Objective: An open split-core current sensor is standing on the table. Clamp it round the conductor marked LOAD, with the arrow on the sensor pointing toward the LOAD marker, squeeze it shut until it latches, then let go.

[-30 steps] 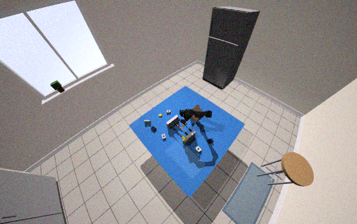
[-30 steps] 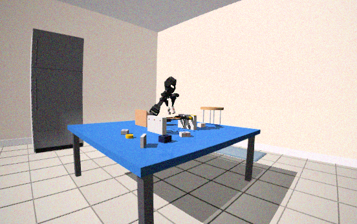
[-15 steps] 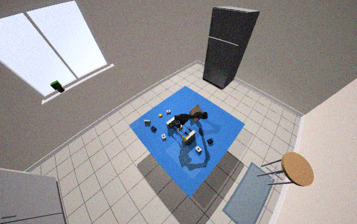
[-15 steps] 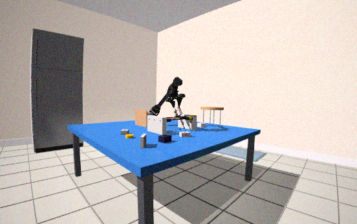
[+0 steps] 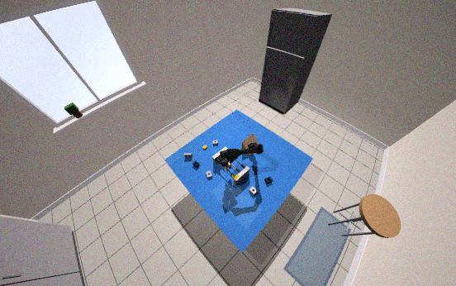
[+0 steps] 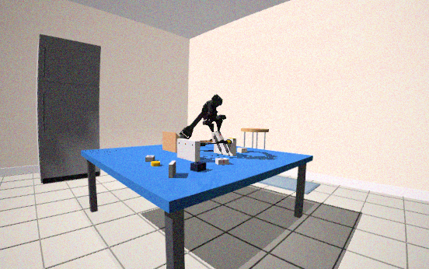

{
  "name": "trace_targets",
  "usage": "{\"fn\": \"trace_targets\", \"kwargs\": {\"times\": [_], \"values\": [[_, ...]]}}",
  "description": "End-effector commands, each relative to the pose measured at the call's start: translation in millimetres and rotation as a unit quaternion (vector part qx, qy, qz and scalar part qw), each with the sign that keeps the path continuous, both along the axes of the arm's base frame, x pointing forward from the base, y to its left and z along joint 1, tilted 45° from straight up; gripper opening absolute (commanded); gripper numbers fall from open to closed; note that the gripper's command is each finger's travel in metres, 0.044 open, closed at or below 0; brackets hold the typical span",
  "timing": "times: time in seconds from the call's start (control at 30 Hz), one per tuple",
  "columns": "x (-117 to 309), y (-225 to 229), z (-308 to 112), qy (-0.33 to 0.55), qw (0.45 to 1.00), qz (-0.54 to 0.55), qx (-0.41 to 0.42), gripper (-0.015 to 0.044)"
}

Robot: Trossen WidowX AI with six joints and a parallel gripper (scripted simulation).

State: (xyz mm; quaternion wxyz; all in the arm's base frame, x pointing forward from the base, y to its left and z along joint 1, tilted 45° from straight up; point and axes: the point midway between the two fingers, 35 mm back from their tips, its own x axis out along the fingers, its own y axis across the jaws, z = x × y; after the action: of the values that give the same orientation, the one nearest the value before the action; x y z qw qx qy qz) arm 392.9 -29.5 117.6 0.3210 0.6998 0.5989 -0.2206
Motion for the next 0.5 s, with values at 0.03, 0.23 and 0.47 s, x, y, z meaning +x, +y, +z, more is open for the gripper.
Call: {"fn": "trace_targets", "kwargs": {"times": [0.03,0.23,0.47], "values": [[2,6,-5,0.001,1.000,-0.001,0.004,0.0000],[5,13,-11,0.001,1.000,-0.001,0.004,0.0000],[7,21,-19,0.001,1.000,-0.002,0.005,0.0000]]}}
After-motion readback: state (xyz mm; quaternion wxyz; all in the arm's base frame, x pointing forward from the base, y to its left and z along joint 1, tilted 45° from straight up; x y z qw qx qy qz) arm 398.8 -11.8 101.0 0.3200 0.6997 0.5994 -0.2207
